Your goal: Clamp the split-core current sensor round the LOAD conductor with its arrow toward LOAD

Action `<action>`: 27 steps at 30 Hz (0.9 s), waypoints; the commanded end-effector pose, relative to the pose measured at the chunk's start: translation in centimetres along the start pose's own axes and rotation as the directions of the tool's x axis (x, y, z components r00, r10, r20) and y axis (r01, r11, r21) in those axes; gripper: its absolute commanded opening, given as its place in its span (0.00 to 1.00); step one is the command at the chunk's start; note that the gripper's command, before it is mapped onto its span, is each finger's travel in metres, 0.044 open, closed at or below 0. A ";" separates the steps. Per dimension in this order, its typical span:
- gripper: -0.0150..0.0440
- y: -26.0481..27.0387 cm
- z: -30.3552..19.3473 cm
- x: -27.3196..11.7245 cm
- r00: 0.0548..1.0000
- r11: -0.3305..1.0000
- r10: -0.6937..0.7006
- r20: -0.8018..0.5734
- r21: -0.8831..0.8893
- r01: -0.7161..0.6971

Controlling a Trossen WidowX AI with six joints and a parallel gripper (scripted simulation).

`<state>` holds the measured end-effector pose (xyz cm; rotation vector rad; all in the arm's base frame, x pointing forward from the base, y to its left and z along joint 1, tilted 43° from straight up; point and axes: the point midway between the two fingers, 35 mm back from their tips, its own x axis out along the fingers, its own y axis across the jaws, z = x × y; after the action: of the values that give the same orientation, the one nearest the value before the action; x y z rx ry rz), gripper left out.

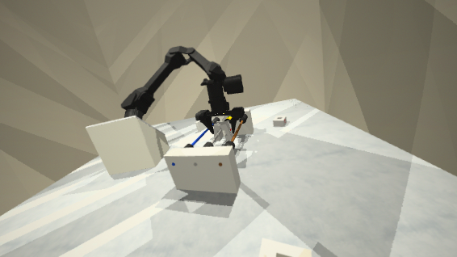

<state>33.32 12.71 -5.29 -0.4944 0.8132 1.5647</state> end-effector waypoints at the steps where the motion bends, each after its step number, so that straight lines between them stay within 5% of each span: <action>1: 1.00 -0.5 -0.4 -0.9 0.997 0.998 0.071 -0.012 0.002 -0.071; 5: 1.00 -0.4 -0.5 -2.2 0.983 0.983 0.181 -0.008 0.009 -0.181; 27: 1.00 0.2 -0.7 0.7 0.980 0.980 0.201 -0.007 0.010 -0.201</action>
<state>33.21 12.35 -5.96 -0.4315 0.8938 1.7342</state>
